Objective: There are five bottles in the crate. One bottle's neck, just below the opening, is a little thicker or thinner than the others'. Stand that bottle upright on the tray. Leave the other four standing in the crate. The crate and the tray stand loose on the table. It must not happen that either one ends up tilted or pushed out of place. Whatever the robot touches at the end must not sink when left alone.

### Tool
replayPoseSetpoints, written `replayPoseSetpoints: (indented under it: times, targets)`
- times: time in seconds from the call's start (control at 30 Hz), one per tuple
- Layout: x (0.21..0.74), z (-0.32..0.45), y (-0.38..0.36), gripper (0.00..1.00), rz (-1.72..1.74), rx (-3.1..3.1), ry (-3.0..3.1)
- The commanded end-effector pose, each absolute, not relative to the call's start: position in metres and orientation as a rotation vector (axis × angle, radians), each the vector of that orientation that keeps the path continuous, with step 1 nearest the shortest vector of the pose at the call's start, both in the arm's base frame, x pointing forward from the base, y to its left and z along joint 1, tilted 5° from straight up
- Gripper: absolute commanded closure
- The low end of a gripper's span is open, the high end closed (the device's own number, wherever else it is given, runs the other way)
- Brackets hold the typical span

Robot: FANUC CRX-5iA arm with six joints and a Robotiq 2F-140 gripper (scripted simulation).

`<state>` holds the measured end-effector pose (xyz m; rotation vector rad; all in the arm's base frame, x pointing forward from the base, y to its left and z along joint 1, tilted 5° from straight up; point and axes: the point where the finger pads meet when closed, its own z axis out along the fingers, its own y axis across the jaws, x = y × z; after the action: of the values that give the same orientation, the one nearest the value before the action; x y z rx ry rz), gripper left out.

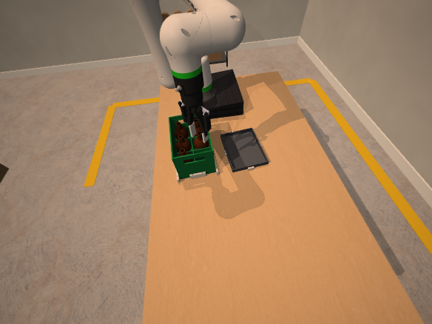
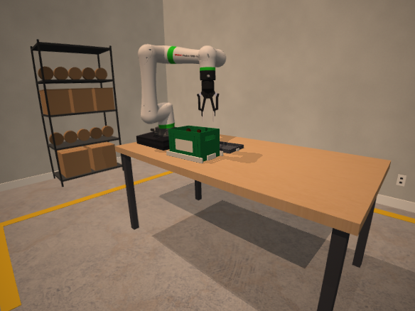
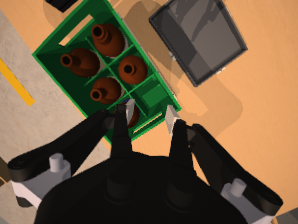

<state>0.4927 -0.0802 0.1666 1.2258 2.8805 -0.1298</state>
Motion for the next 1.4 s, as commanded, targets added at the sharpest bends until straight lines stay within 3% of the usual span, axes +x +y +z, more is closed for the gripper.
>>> replayPoseSetpoints:
  times: [0.0, 1.37]
  targets:
    - [0.493, 0.164, -0.081, 0.56, -0.129, 1.225, 2.879]
    - [0.493, 0.13, -0.083, 0.56, -0.129, 1.225, 2.879]
